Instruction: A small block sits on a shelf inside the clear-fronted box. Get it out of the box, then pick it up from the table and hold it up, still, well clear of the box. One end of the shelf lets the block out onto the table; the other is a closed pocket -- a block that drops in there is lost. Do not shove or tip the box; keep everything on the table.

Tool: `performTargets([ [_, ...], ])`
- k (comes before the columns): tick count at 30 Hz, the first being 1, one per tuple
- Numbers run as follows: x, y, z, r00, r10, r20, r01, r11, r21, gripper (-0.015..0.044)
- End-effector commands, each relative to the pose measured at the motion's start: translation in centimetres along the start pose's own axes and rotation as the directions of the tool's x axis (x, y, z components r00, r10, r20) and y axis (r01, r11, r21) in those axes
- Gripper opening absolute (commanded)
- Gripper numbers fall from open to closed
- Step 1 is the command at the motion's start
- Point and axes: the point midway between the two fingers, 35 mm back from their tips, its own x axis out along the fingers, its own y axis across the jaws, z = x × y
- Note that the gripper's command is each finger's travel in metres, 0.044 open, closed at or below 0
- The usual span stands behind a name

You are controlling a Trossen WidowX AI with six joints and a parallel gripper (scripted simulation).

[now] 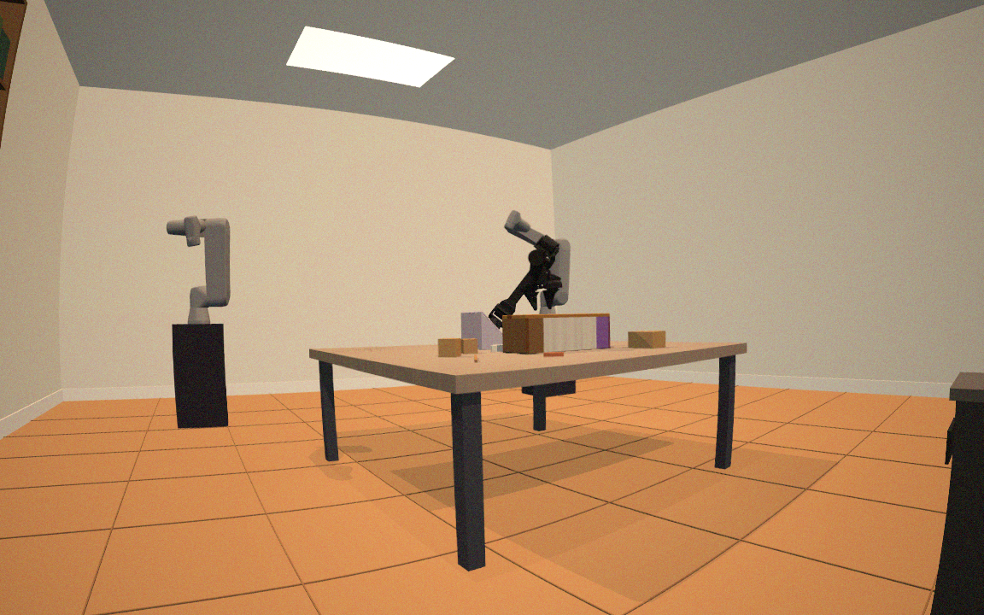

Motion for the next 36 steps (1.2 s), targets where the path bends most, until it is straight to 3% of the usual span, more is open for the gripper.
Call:
performTargets([
  [1,0.7,-0.1,0.0,1.000,-0.001,0.008,0.001,1.000,0.006,0.0400],
  [36,6.4,-0.3,-0.1,0.999,0.021,0.030,-0.022,0.999,0.033,0.0400],
])
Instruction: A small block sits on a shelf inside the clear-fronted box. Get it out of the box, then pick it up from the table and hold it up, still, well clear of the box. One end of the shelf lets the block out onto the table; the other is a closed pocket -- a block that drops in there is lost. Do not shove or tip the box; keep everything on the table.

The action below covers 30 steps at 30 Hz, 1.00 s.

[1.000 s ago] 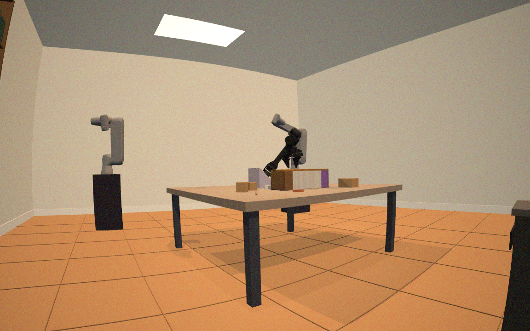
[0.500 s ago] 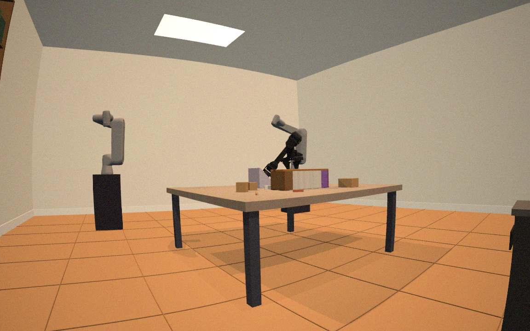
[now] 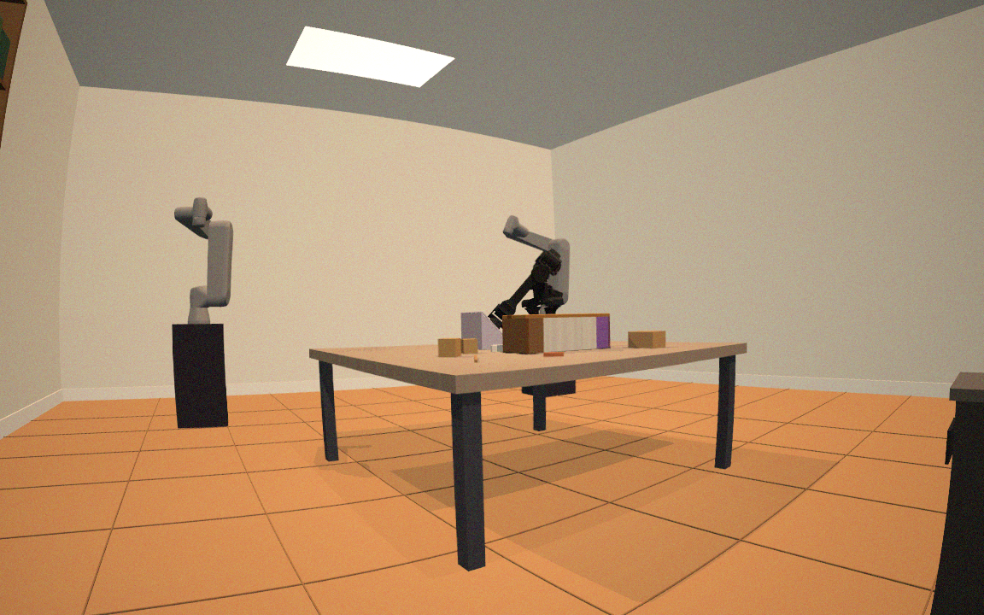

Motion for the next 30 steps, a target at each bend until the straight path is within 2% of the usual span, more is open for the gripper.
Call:
performTargets([
  [1,0.7,0.0,0.1,1.000,-0.001,0.008,0.001,1.000,0.008,0.0400],
  [7,0.4,0.0,0.3,1.000,0.002,0.002,-0.002,1.000,0.001,0.0400],
  [30,1.0,0.0,5.8,1.000,0.004,0.004,-0.004,1.000,0.001,0.0400],
])
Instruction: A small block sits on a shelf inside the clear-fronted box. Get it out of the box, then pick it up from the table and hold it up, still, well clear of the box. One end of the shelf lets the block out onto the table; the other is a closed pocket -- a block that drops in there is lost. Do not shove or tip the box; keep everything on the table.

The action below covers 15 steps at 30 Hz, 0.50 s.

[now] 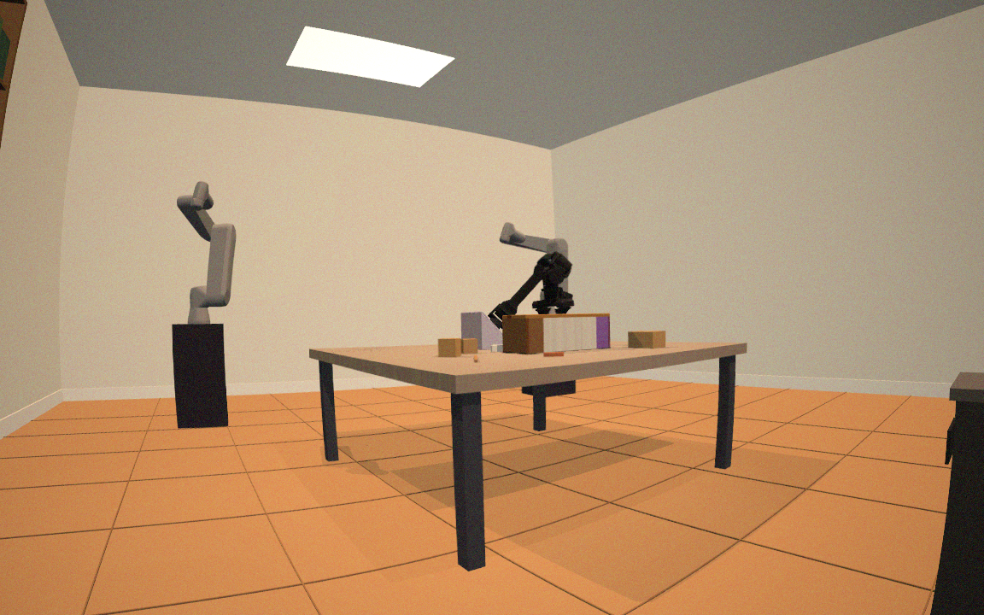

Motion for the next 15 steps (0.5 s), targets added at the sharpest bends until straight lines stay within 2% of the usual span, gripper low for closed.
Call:
performTargets([
  [1,0.0,0.0,1.2,1.000,-0.005,0.005,0.005,1.000,0.001,0.0400],
  [15,0.3,-0.1,4.2,1.000,-0.005,0.006,0.005,1.000,0.001,0.0400],
])
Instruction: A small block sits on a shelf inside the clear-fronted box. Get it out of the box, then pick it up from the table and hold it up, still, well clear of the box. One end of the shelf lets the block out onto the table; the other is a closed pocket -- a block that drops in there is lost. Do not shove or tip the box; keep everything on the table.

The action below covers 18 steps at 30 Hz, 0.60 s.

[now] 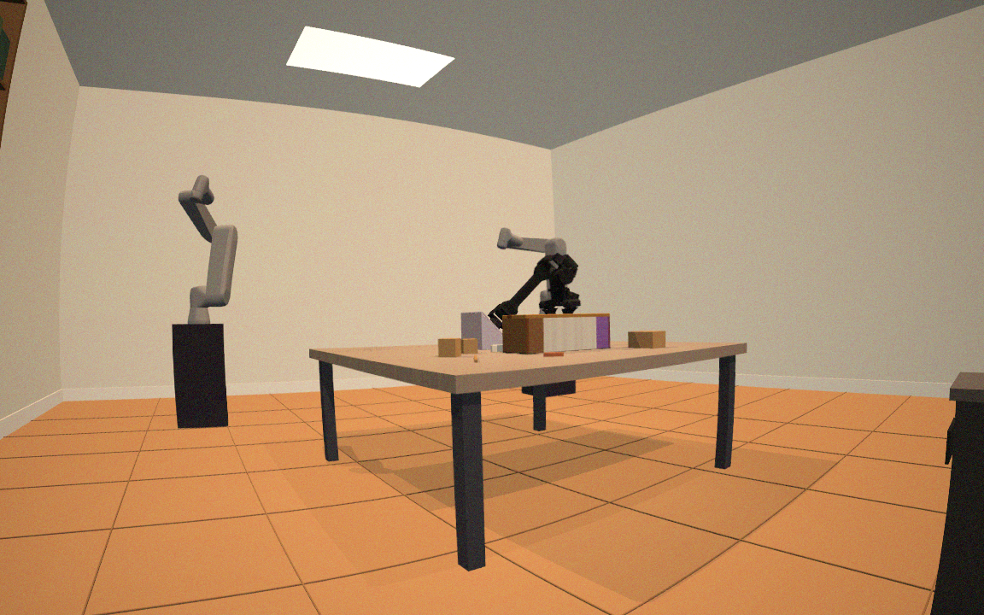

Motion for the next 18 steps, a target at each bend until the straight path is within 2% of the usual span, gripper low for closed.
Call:
performTargets([
  [1,0.0,-0.1,1.2,1.000,-0.005,0.005,0.005,1.000,-0.001,0.0400],
  [18,0.3,-0.1,4.8,1.000,-0.005,0.006,0.005,1.000,-0.002,0.0400],
])
